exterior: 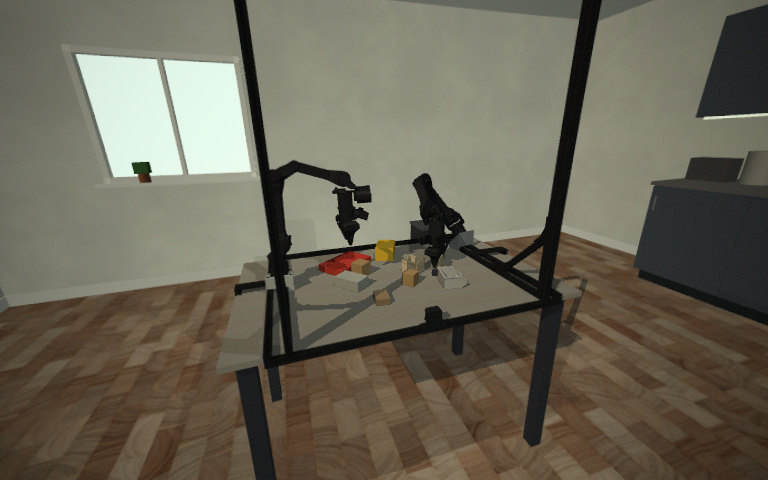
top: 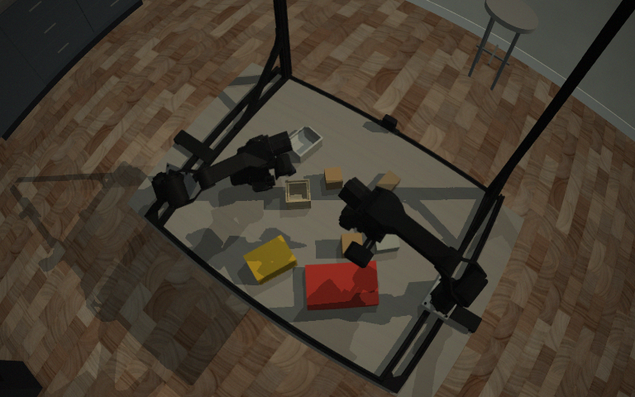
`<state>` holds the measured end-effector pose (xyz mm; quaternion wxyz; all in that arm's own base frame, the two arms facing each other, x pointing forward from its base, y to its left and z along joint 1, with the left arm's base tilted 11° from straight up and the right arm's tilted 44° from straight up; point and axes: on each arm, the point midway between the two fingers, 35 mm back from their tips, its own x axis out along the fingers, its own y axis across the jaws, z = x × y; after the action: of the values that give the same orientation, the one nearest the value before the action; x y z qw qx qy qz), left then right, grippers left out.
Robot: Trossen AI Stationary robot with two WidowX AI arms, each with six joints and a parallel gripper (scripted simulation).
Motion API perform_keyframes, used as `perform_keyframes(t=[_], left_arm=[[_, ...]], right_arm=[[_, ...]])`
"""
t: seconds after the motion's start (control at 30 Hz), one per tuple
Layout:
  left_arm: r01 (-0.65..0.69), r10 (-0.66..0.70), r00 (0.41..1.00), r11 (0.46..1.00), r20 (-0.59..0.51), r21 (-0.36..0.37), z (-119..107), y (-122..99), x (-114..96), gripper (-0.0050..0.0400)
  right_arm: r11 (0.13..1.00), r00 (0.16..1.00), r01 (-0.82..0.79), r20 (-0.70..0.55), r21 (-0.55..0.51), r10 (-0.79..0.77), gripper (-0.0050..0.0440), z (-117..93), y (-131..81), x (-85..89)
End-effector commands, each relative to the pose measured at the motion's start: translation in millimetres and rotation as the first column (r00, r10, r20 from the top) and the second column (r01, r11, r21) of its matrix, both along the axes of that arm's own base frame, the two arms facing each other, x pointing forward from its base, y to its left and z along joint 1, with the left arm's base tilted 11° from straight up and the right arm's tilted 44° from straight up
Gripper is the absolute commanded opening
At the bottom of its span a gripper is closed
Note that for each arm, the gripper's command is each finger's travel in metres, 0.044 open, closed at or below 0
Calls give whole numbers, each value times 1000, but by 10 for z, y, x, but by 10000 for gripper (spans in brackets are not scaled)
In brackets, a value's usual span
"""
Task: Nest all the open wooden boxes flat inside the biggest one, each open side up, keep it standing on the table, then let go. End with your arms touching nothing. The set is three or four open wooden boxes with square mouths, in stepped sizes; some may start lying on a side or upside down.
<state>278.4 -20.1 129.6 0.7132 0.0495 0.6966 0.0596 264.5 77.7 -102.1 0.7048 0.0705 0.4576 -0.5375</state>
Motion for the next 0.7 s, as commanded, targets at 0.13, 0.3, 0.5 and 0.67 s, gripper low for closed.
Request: perform_keyframes(t=[0.13,0.3,0.5,0.67], left_arm=[[2,-2,1000,1000,-4,-3,-5,-1,-8,400],[2,-2,1000,1000,-4,-3,-5,-1,-8,400],[2,-2,1000,1000,-4,-3,-5,-1,-8,400],[2,-2,1000,1000,-4,-3,-5,-1,-8,400]], right_arm=[[1000,1000,-2,-7,-10,2,291,-28,-30,-23],[1000,1000,-2,-7,-10,2,257,-28,-30,-23],[1000,1000,-2,-7,-10,2,231,-28,-30,-23],[1000,1000,-2,-7,-10,2,197,-28,-30,-23]])
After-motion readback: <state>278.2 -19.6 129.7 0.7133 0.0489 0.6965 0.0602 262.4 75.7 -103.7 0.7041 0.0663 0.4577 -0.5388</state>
